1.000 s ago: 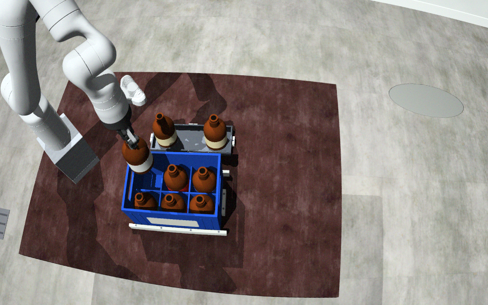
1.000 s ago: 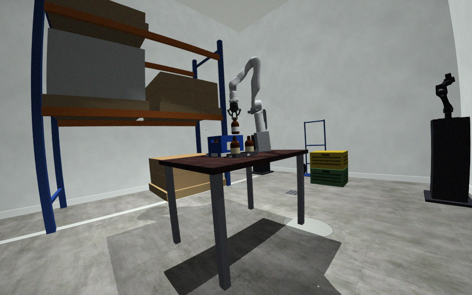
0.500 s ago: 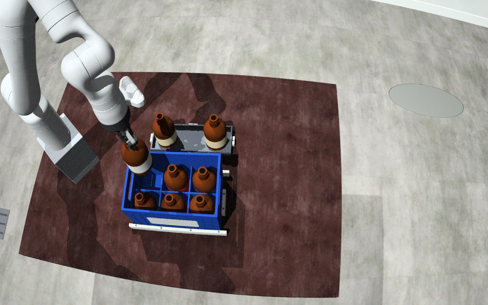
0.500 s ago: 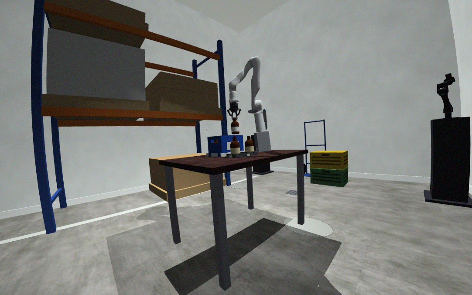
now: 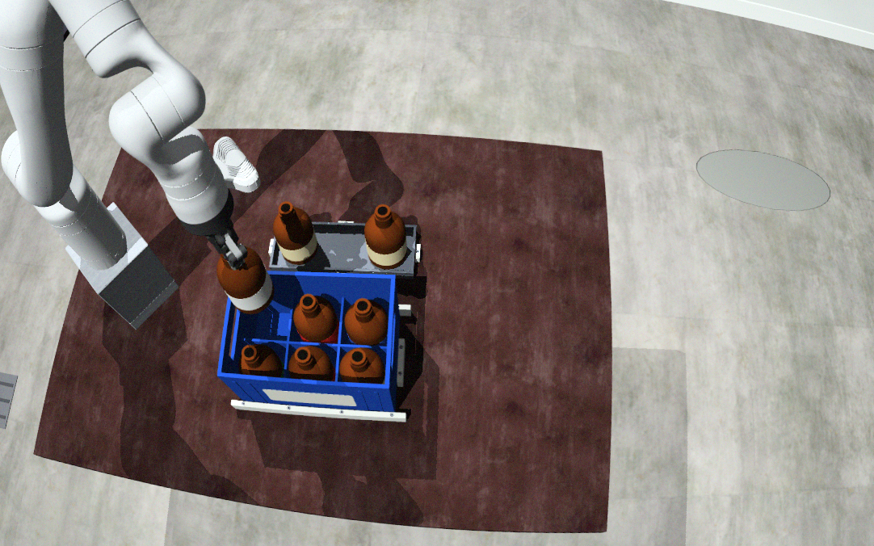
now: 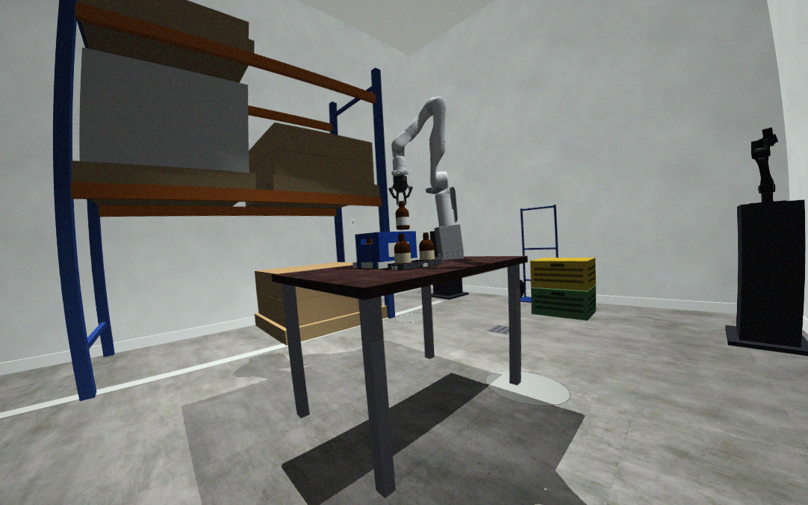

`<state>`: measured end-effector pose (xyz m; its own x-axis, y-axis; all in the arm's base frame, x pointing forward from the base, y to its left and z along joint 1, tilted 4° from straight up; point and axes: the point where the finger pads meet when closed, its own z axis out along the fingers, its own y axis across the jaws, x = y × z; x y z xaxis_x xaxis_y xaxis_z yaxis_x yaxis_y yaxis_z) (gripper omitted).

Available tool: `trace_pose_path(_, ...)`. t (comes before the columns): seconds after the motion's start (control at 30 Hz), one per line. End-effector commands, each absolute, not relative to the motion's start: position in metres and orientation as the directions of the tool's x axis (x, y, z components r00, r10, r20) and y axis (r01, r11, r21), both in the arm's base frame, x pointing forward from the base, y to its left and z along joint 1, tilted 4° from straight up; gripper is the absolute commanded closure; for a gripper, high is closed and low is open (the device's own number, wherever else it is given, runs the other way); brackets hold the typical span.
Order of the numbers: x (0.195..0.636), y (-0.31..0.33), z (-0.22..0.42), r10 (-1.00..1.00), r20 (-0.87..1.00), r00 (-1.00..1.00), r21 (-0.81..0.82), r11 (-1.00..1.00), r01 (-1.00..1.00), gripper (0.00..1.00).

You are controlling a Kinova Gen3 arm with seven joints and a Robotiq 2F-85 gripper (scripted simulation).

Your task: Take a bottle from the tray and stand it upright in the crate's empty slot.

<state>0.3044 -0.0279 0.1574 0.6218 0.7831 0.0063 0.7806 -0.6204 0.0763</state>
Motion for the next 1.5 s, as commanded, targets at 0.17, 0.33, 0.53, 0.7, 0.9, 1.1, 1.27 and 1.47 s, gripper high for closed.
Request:
trace_pose_path(0.17, 0.3047, -0.0279, 0.1576, 0.783, 0.007, 0.622, 0.077, -0.620, 0.781, 1.00)
trace_pose_path(0.33, 0.3047, -0.0279, 0.1576, 0.783, 0.007, 0.622, 0.077, -0.620, 0.781, 1.00)
trace_pose_path(0.53, 0.3047, -0.0279, 0.1576, 0.783, 0.007, 0.622, 0.077, -0.620, 0.781, 1.00)
trace_pose_path(0.7, 0.3047, -0.0279, 0.1576, 0.783, 0.007, 0.622, 0.077, -0.620, 0.781, 1.00)
trace_pose_path(0.9, 0.3047, -0.0279, 0.1576, 0.783, 0.007, 0.622, 0.077, -0.620, 0.781, 1.00)
trace_pose_path(1.1, 0.3048, -0.0279, 0.1573, 0.783, 0.007, 0.622, 0.077, -0.620, 0.781, 1.00)
trace_pose_path(1.27, 0.3049, -0.0280, 0.1558, 0.783, 0.007, 0.622, 0.077, -0.620, 0.781, 1.00)
trace_pose_path(1.47, 0.3050, -0.0281, 0.1534, 0.783, 0.007, 0.622, 0.077, -0.620, 0.781, 1.00)
